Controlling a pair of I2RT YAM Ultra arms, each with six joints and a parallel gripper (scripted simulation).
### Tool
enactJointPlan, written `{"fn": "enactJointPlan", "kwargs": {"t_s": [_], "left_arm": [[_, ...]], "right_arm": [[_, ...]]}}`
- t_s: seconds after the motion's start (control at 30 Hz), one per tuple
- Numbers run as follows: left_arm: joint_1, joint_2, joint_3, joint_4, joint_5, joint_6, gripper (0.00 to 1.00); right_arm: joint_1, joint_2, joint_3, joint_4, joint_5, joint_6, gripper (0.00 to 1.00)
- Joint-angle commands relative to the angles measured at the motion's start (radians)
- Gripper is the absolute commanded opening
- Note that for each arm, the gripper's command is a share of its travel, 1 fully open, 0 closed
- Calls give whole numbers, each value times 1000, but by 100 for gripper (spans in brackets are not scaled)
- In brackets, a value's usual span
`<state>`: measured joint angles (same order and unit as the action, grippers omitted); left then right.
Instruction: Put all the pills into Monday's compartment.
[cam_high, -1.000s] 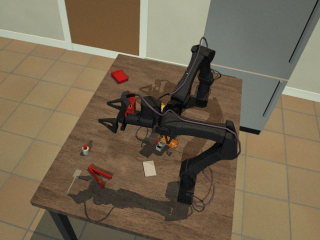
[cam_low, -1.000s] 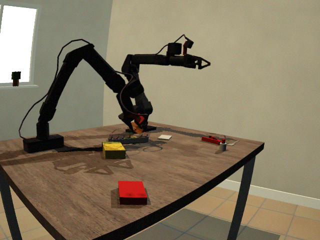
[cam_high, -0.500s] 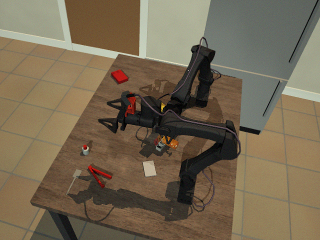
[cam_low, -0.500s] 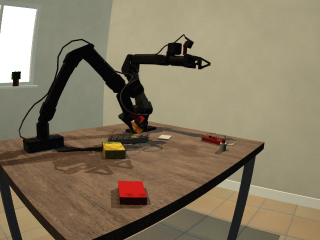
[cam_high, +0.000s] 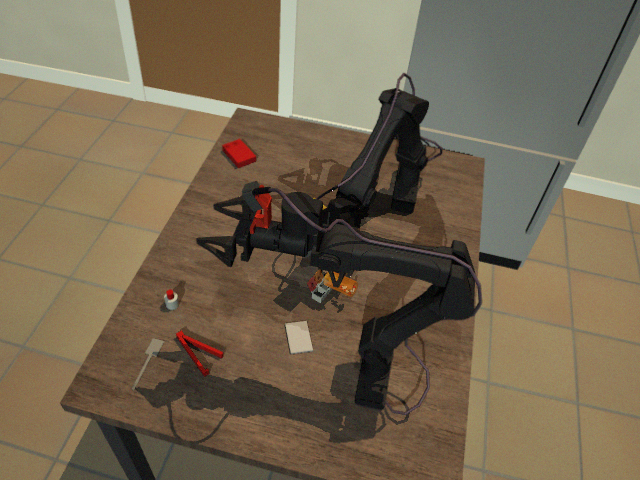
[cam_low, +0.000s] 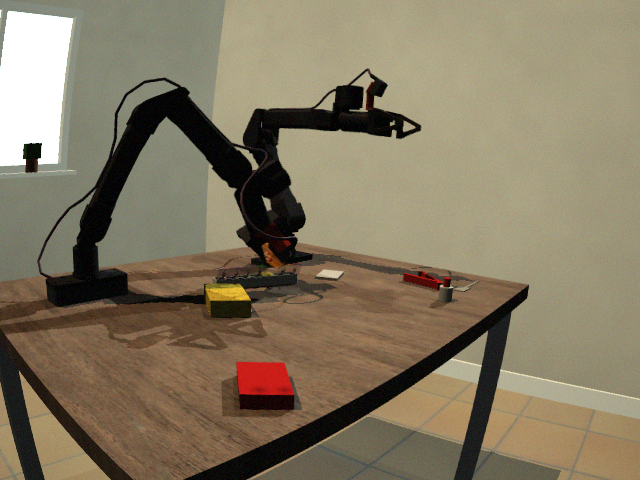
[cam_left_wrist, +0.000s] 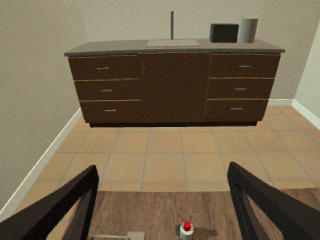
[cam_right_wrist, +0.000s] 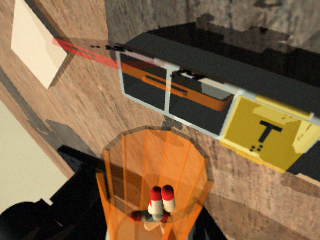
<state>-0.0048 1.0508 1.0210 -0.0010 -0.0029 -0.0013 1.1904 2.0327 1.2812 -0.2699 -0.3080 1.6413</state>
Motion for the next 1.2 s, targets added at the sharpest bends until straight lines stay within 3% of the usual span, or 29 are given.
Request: {"fn": "enactJointPlan", "kwargs": {"t_s": [0.0, 0.2, 0.33, 0.9, 1.17], "left_arm": [[5, -7, 29, 5, 3, 1, 100], [5, -7, 29, 5, 3, 1, 100], [5, -7, 29, 5, 3, 1, 100], [5, -7, 29, 5, 3, 1, 100], [5, -7, 29, 5, 3, 1, 100]], "right_arm": [[4, -17, -7, 22, -17, 3, 36], [4, -17, -7, 22, -17, 3, 36], [-35, -2, -10, 28, -90, 19, 36], [-30, -4, -11, 31, -93, 13, 36], [-59, 8, -13, 37, -149, 24, 36]]}}
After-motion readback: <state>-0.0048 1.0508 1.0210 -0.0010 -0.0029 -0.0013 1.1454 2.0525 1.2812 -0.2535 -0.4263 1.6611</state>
